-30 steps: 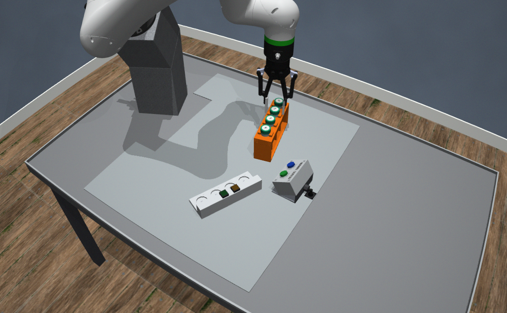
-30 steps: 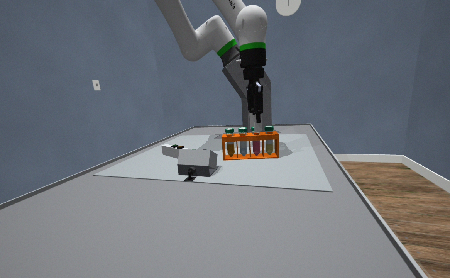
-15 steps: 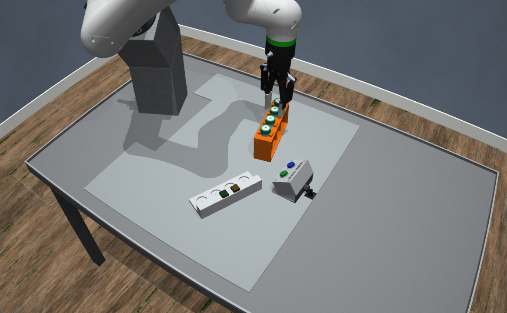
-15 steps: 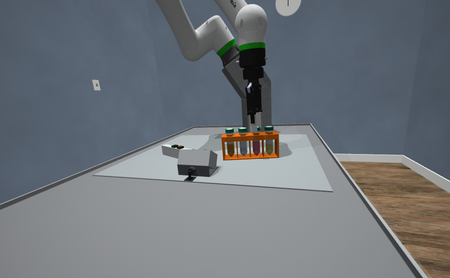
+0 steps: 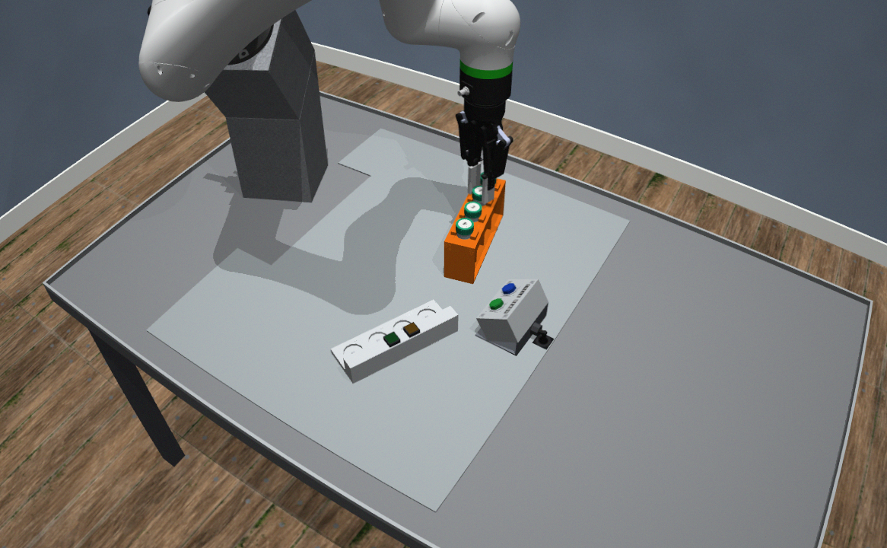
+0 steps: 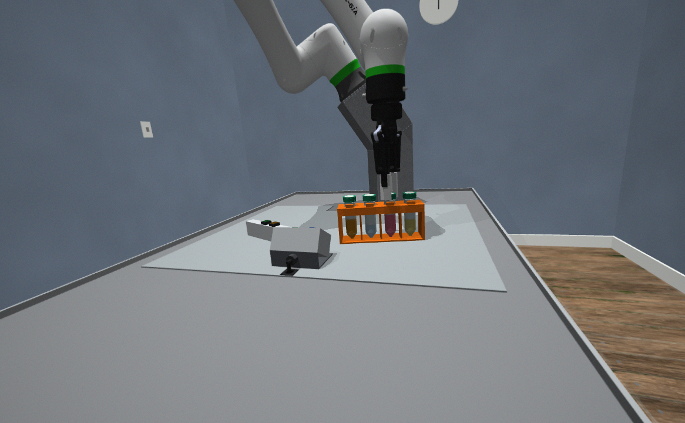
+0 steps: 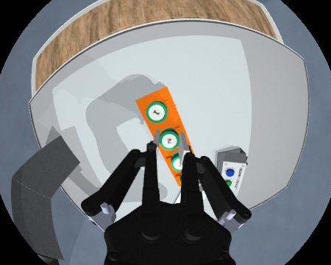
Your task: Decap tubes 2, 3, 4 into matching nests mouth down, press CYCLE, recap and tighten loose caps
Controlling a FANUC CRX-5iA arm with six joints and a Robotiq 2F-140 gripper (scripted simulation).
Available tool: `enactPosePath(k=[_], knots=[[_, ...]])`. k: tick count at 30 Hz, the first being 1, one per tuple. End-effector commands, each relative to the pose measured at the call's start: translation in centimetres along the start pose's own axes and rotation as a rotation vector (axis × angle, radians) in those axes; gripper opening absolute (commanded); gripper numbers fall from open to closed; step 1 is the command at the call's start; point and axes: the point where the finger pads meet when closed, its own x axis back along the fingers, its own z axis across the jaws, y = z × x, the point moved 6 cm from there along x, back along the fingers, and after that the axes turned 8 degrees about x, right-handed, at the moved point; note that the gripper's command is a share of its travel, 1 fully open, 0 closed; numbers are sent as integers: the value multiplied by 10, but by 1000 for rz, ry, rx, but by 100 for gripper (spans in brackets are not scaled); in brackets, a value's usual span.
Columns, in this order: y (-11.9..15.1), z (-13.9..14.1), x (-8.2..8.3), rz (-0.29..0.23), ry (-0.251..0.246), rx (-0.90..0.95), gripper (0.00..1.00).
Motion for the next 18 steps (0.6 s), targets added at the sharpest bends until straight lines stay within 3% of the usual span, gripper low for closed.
enactPosePath(k=[1, 6, 18], knots=[[0, 0, 0, 0, 2, -1, 0], [0, 0, 0, 0, 2, -1, 0], [0, 0, 0, 0, 3, 592, 0]])
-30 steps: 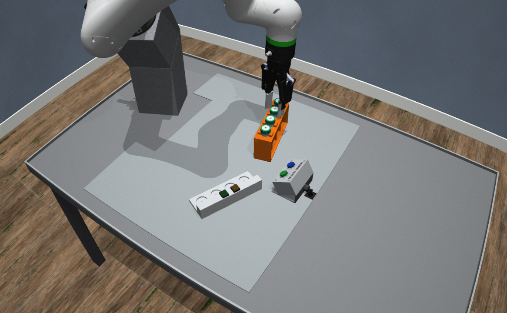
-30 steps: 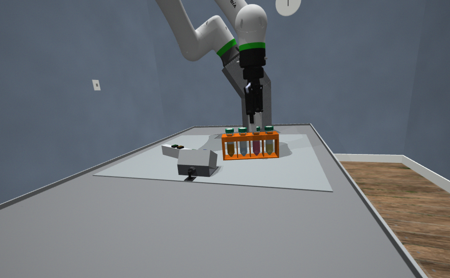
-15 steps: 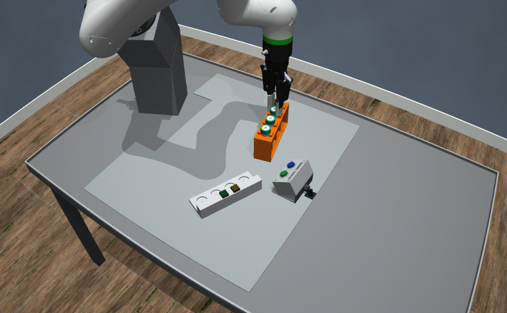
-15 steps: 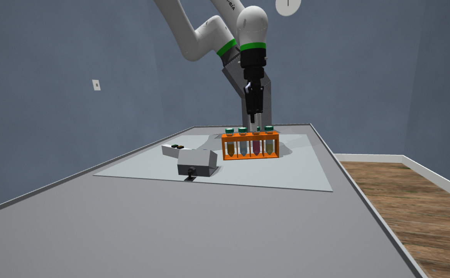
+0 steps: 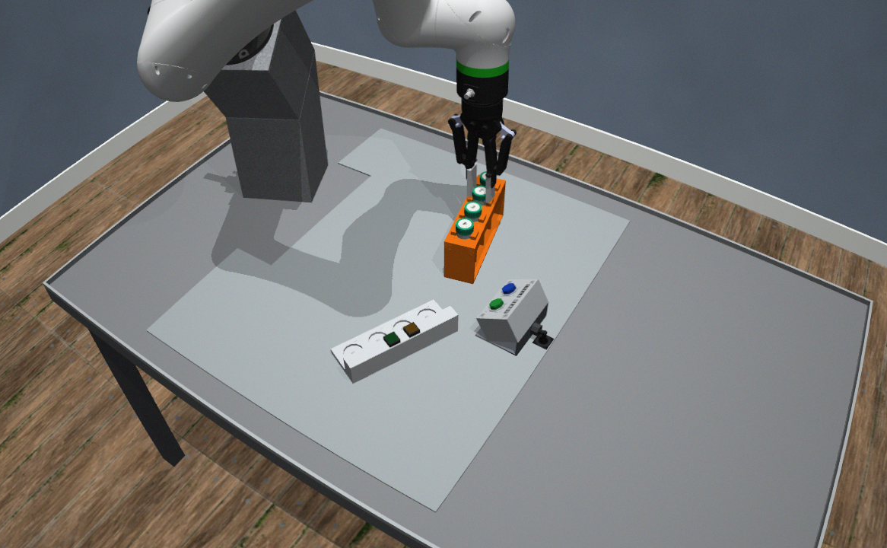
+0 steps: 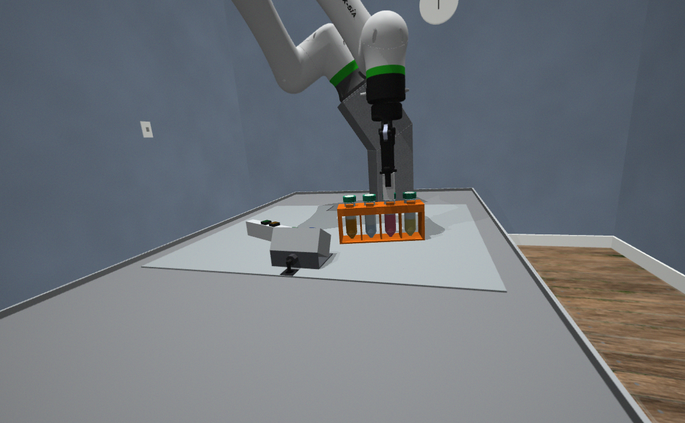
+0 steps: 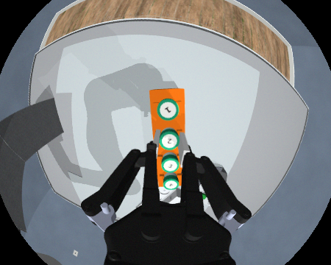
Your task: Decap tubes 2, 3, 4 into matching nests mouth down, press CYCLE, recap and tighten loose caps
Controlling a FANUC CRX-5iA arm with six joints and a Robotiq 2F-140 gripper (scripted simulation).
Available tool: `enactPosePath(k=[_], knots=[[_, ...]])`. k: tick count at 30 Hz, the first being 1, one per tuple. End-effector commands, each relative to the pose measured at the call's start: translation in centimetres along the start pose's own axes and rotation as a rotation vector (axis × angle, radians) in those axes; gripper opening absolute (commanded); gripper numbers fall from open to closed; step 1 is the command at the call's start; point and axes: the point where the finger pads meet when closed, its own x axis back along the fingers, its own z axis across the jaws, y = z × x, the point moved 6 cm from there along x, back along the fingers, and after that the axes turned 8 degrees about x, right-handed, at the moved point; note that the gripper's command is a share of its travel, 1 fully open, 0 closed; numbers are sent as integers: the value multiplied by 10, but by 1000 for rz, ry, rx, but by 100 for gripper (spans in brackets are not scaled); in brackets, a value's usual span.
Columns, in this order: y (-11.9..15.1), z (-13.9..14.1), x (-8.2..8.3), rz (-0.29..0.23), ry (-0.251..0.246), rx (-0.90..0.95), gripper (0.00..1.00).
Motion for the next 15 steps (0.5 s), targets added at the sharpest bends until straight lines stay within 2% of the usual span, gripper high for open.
enactPosePath(k=[1, 3, 11, 15], knots=[[0, 2, 0, 8, -22, 278, 0], [0, 2, 0, 8, -22, 278, 0], [0, 2, 0, 12, -19, 674, 0], [0, 2, 0, 13, -21, 689, 0]])
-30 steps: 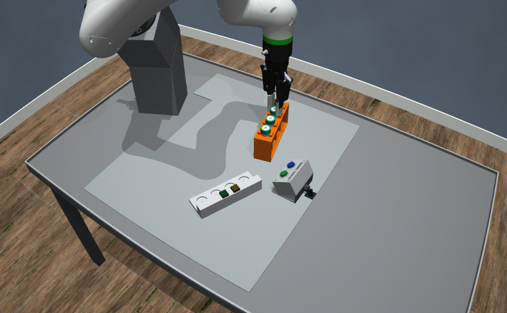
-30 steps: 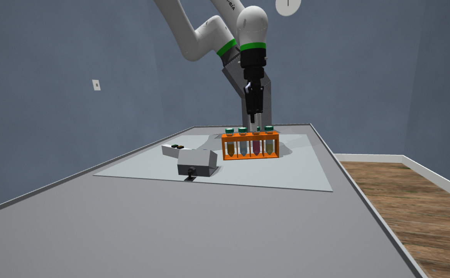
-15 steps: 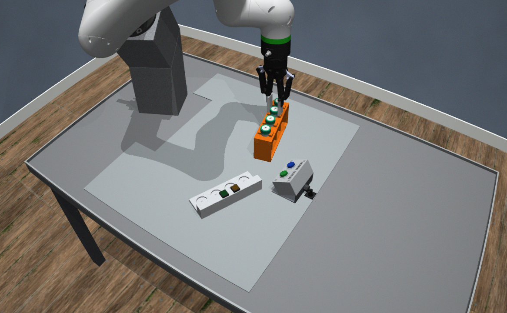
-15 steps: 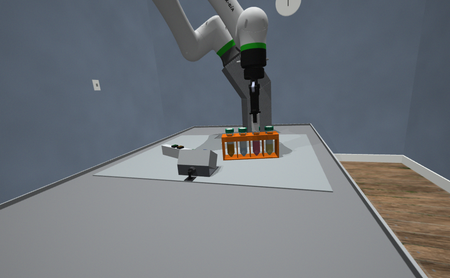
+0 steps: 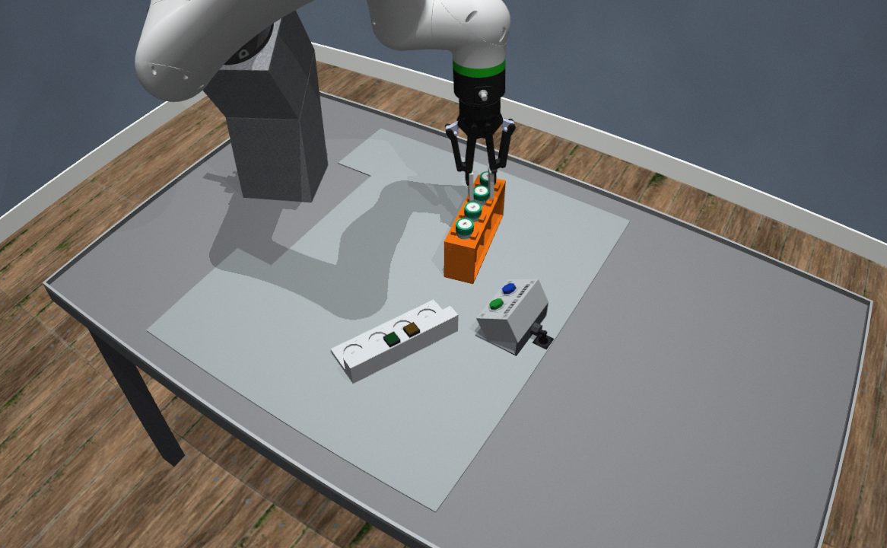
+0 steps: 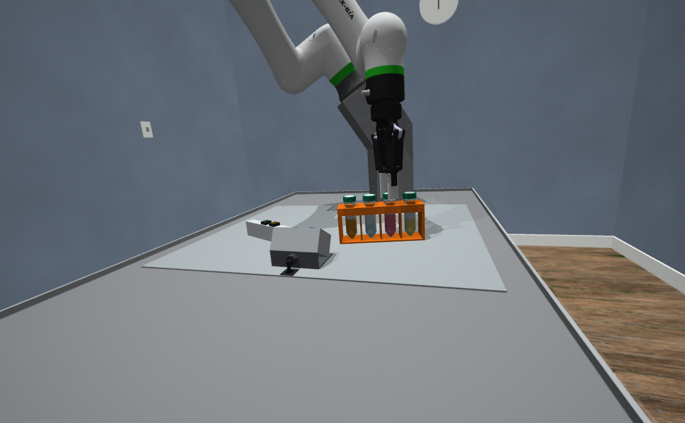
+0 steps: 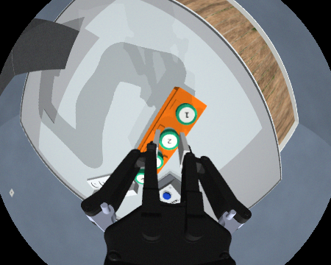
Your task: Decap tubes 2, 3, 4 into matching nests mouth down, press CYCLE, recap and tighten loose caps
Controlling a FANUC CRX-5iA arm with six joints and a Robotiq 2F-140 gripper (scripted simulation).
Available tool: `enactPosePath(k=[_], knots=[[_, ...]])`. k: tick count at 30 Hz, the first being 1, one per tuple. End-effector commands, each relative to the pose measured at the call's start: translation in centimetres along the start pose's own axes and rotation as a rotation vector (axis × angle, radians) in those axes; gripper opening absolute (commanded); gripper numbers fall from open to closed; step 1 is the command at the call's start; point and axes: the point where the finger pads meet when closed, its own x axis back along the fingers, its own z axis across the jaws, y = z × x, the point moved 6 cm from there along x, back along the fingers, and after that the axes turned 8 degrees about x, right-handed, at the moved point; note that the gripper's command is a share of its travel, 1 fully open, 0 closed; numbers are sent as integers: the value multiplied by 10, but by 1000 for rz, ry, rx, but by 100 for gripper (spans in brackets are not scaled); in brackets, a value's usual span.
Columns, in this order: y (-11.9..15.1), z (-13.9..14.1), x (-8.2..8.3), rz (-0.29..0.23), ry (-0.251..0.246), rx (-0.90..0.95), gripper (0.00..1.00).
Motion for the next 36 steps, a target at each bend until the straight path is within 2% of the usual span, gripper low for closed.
enactPosePath(k=[1, 6, 7, 17, 20, 22, 24, 35, 36], knots=[[2, 3, 0, 26, -36, 92, 0], [2, 3, 0, 26, -36, 92, 0], [2, 3, 0, 26, -36, 92, 35], [2, 3, 0, 26, -36, 92, 35], [2, 3, 0, 21, -39, -158, 35], [2, 3, 0, 21, -39, -158, 35], [2, 3, 0, 18, -41, -320, 35], [2, 3, 0, 9, -45, -742, 35], [2, 3, 0, 8, -46, -822, 35]])
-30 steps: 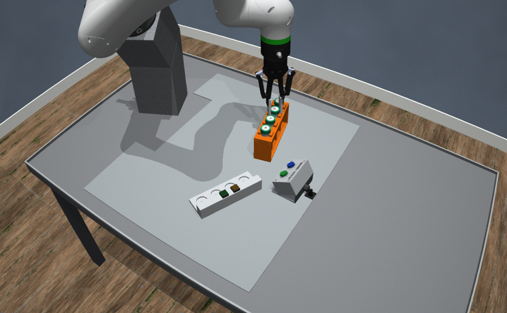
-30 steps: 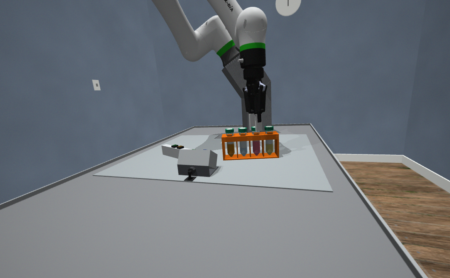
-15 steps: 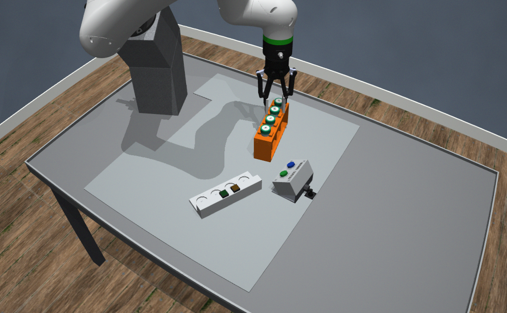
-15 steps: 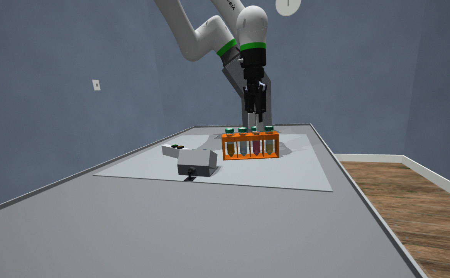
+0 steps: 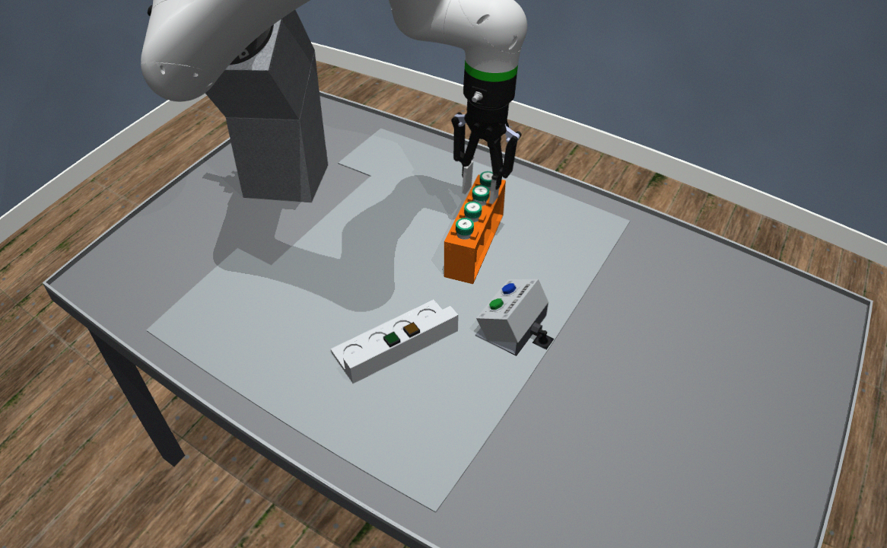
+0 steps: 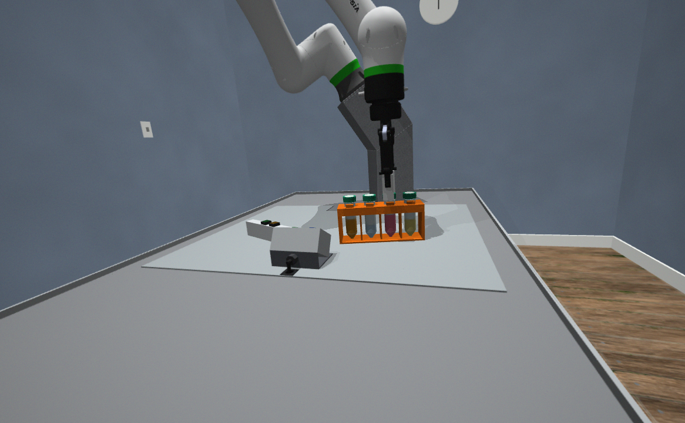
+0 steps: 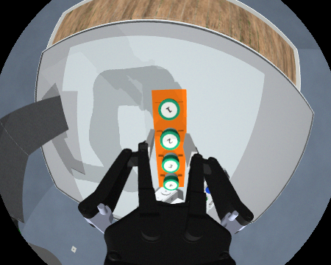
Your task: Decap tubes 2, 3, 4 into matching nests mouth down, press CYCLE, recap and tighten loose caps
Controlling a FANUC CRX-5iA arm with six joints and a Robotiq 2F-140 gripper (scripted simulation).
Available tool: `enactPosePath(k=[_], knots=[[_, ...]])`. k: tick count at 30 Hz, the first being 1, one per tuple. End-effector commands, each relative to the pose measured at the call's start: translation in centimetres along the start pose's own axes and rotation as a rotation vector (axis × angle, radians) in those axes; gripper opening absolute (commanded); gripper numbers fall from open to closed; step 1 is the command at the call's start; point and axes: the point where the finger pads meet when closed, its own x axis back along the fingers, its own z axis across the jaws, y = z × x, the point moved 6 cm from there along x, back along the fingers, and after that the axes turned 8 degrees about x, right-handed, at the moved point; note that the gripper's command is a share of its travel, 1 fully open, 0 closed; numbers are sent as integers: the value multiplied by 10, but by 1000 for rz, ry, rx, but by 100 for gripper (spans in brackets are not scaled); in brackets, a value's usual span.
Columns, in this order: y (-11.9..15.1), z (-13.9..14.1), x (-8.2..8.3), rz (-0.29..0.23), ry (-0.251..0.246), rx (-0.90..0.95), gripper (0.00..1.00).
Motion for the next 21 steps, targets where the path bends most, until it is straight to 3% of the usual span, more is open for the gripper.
enactPosePath(k=[1, 3, 5, 12, 13, 21], knots=[[-1, -2, 0, -8, 41, -238, 35], [-1, -2, 0, -8, 41, -238, 35], [-1, -2, 0, -5, 42, -369, 35], [-1, -2, 0, -5, 42, -369, 35], [-1, -2, 0, -5, 42, -369, 0], [-1, -2, 0, -5, 42, -369, 0]])
